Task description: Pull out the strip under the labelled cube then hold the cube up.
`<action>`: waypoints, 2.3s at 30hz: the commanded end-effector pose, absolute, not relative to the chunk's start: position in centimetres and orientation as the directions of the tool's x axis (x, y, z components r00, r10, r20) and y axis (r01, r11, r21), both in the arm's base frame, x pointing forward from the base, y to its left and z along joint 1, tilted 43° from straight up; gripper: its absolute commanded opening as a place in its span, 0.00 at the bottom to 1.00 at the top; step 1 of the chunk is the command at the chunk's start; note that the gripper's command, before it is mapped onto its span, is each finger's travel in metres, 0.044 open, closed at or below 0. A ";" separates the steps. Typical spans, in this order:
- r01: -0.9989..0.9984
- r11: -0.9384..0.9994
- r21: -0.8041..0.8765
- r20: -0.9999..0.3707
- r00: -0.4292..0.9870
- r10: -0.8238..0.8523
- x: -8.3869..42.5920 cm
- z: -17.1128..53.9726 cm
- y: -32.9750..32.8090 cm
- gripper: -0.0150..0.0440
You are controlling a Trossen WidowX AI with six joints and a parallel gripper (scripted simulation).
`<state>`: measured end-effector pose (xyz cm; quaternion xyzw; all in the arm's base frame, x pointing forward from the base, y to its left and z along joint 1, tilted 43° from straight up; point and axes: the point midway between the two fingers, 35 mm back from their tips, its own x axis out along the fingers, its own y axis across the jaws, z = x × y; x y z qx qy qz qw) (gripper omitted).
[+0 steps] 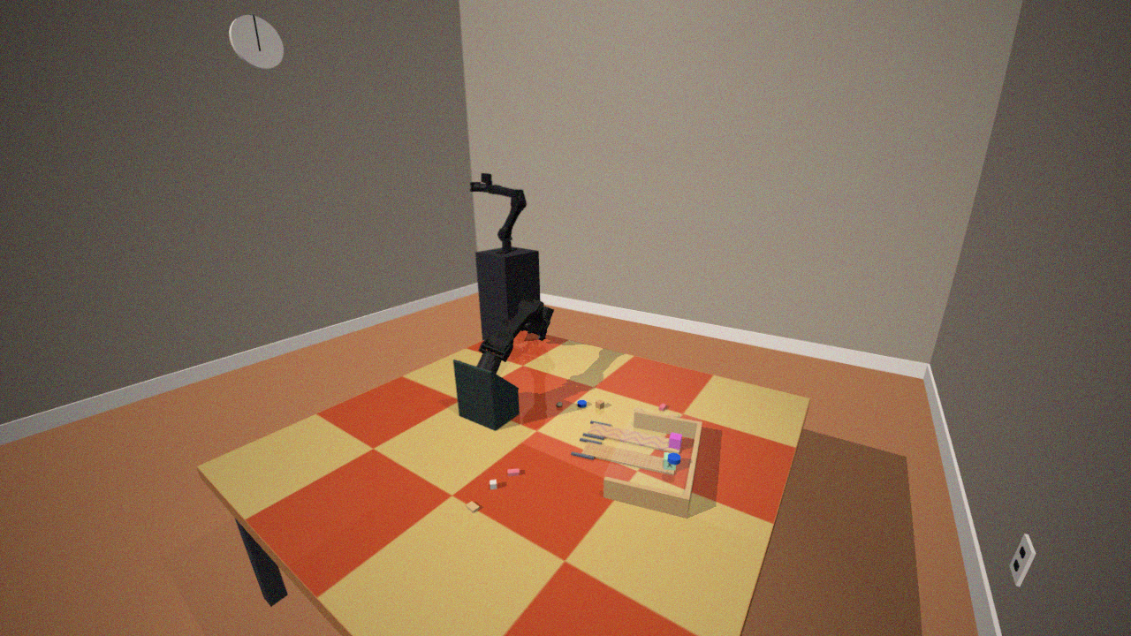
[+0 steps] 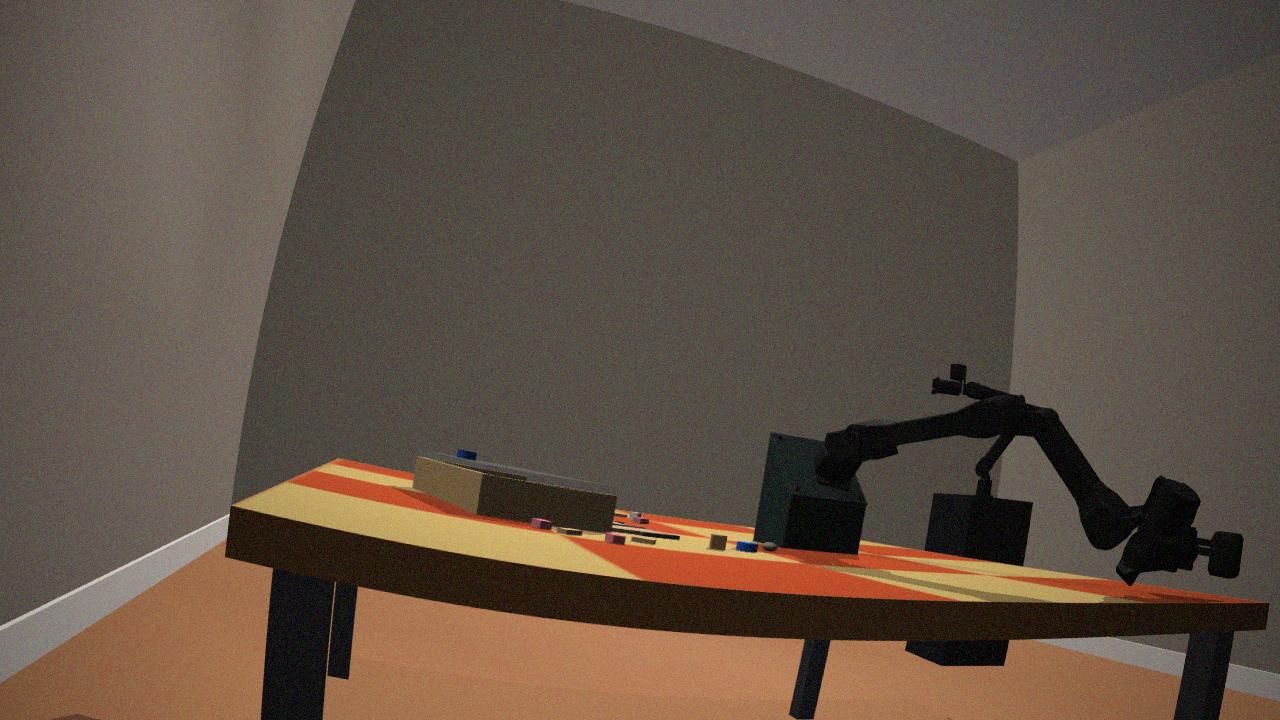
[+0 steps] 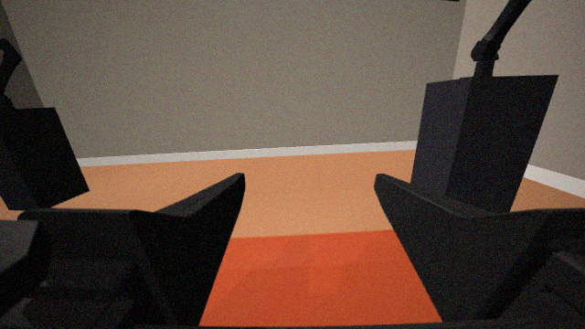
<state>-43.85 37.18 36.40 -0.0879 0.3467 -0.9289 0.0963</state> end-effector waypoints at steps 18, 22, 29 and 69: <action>-0.347 -0.816 -0.462 0.109 -0.936 0.336 -20.1 38.9 49.9 0.93; -0.470 -0.764 -0.443 0.119 -0.875 0.469 -14.3 39.5 51.2 0.93; -0.660 -0.677 -0.325 0.075 -0.732 0.678 -2.7 36.4 52.2 0.93; -0.468 0.660 0.587 -0.333 0.604 0.724 34.8 10.9 7.8 0.93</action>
